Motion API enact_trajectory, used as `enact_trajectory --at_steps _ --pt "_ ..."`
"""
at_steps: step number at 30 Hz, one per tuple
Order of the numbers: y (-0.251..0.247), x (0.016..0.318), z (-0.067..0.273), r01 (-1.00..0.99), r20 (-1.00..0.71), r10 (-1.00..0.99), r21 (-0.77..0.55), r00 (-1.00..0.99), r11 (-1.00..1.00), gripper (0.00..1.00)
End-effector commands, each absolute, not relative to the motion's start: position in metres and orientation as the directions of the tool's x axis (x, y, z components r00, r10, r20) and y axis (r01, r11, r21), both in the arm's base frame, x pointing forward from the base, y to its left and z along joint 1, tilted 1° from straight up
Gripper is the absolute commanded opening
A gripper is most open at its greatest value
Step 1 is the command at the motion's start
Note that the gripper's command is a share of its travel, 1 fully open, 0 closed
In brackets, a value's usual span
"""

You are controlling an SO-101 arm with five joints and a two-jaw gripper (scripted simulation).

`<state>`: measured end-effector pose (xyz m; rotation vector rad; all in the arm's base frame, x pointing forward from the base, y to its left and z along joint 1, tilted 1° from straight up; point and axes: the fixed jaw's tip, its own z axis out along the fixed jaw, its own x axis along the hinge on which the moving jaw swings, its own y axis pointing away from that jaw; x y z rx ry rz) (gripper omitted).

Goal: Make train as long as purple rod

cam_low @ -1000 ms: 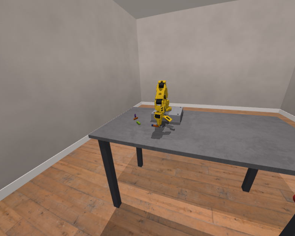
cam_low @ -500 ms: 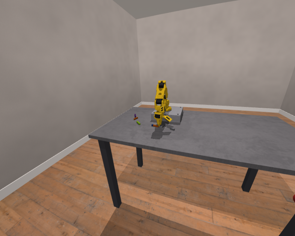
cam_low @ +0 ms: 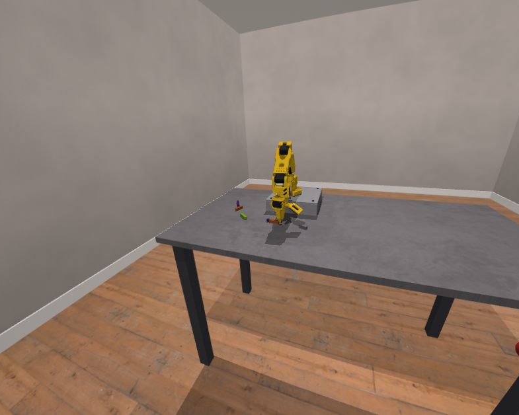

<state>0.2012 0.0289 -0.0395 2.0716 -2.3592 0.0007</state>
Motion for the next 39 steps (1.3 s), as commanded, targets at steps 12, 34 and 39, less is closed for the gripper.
enact_trajectory --at_steps 12,34,39 --pt "0.0294 0.2007 -0.0426 -0.991 0.003 -0.991 0.009 -0.137 0.137 0.00" --pt "0.0302 0.2021 -0.0483 -0.991 0.000 -0.991 -0.001 -0.133 0.133 0.00" --pt "0.0302 0.2021 -0.0483 -0.991 0.000 -0.991 -0.001 -0.133 0.133 0.00"
